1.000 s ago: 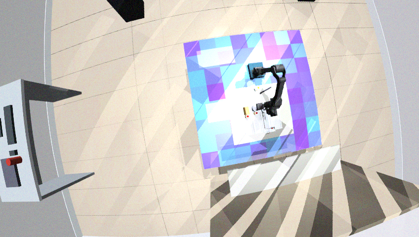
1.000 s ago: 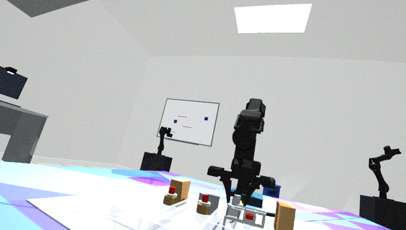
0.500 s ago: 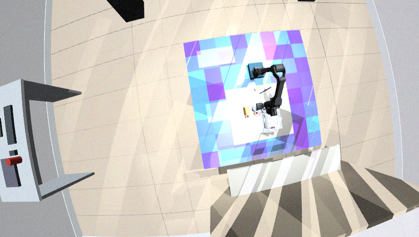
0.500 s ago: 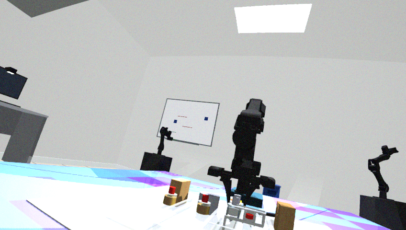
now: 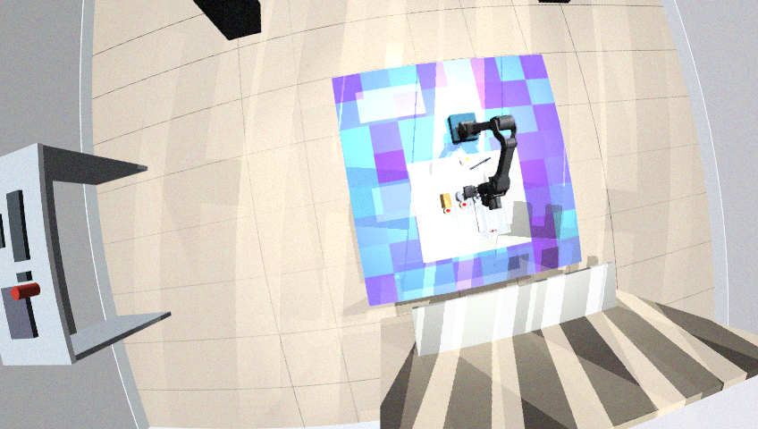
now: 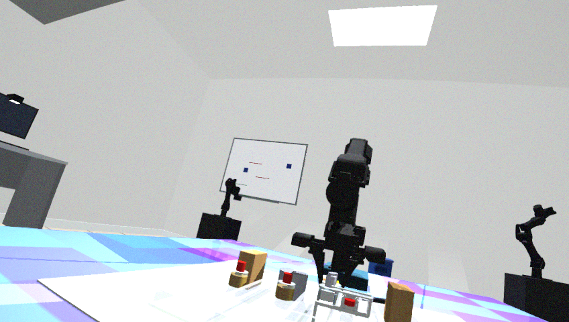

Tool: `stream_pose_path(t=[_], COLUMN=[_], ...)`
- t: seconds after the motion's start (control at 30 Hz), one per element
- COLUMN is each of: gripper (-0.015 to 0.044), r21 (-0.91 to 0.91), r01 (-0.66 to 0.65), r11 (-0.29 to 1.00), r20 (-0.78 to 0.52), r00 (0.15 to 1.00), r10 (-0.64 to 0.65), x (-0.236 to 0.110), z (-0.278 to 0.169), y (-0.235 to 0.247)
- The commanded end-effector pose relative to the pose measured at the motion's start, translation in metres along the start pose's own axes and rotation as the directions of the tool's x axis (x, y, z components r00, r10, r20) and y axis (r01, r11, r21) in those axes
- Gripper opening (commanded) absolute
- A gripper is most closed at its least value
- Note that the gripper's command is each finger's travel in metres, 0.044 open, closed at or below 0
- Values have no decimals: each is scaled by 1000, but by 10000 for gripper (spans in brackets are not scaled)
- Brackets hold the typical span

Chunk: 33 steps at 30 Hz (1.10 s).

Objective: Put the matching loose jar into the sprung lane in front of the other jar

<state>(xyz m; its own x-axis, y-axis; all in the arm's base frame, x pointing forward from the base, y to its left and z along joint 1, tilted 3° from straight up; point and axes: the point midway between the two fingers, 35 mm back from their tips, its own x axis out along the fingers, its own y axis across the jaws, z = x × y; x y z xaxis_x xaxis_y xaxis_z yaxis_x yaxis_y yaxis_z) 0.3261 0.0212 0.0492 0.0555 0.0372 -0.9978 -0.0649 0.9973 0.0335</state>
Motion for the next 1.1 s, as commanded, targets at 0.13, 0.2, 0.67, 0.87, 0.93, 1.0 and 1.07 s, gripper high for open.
stream_pose_path(t=[0.13, 0.2, 0.67, 0.87, 0.93, 1.0, 1.07], gripper=[0, 0, 79, 236, 283, 283, 283], r21=[3, 3, 3, 3, 3, 3, 3], r01=[2, 2, 2, 2, 2, 2, 2], r11=[1000, 1000, 1000, 1000, 1000, 1000, 1000], r20=[9, 9, 9, 9, 9, 9, 9], r00=[1000, 1000, 1000, 1000, 1000, 1000, 1000], r10=[-2, -2, -2, -2, -2, -2, -2], x=[0, 0, 0, 0, 0, 0, 0], z=[-1, -2, -1, -1, -1, -1, -1], y=[0, 0, 0, 0, 0, 0, 0])
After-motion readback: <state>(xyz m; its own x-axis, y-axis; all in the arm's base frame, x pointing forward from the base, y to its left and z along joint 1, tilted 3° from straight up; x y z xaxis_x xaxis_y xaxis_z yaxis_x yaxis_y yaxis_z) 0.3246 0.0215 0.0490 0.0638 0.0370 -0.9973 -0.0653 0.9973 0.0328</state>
